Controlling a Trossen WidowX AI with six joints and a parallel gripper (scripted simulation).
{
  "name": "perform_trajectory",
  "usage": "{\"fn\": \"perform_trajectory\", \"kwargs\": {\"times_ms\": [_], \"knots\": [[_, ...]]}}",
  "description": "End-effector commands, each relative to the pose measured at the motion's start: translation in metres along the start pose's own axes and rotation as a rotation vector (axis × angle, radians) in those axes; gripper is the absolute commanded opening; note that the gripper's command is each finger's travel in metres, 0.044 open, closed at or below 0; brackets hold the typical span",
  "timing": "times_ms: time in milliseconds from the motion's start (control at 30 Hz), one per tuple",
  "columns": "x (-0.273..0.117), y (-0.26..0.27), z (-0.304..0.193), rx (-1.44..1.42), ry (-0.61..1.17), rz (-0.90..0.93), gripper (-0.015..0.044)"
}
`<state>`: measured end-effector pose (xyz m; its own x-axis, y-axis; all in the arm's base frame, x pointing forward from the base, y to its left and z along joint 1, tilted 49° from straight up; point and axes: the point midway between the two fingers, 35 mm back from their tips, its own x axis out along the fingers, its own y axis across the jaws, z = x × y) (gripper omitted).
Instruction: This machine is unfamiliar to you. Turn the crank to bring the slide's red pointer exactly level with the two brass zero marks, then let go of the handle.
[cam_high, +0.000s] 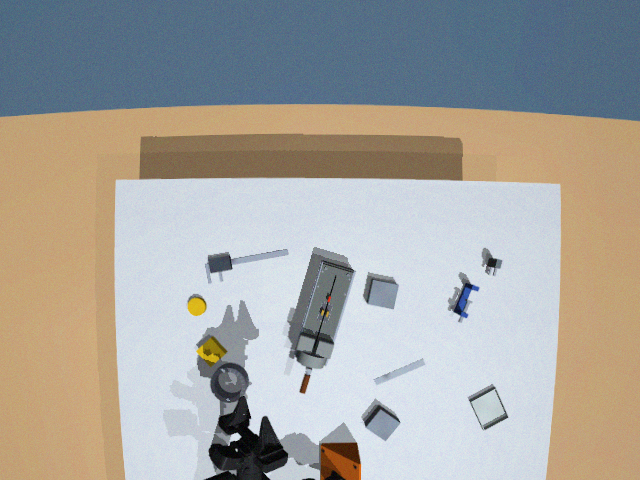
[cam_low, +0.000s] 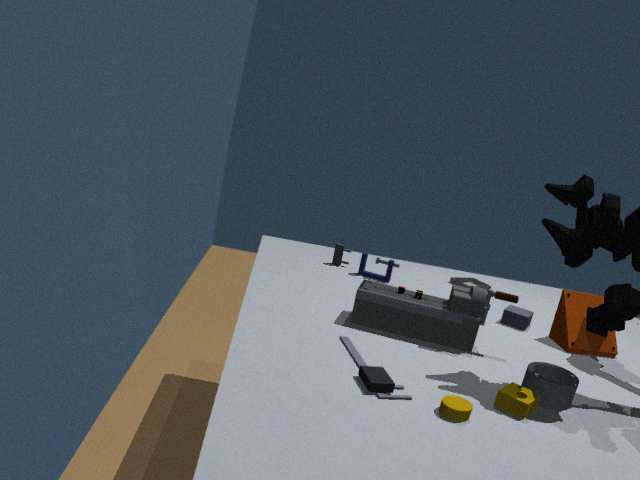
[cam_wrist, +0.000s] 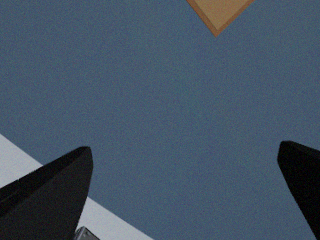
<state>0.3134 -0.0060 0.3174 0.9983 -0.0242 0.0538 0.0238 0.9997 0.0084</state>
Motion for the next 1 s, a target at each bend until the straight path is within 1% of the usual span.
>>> {"fn": "perform_trajectory", "kwargs": {"times_ms": [0, 33, 500, 967], "knots": [[0.001, 0.000, -0.001, 0.000, 0.003, 0.002, 0.0426], [0.003, 0.001, -0.002, 0.000, 0.014, 0.010, 0.0440], [0.057, 0.011, -0.053, 0.065, 0.299, 0.203, 0.0440], [0.095, 0.012, -0.113, 0.235, 0.563, 0.386, 0.0440]]}}
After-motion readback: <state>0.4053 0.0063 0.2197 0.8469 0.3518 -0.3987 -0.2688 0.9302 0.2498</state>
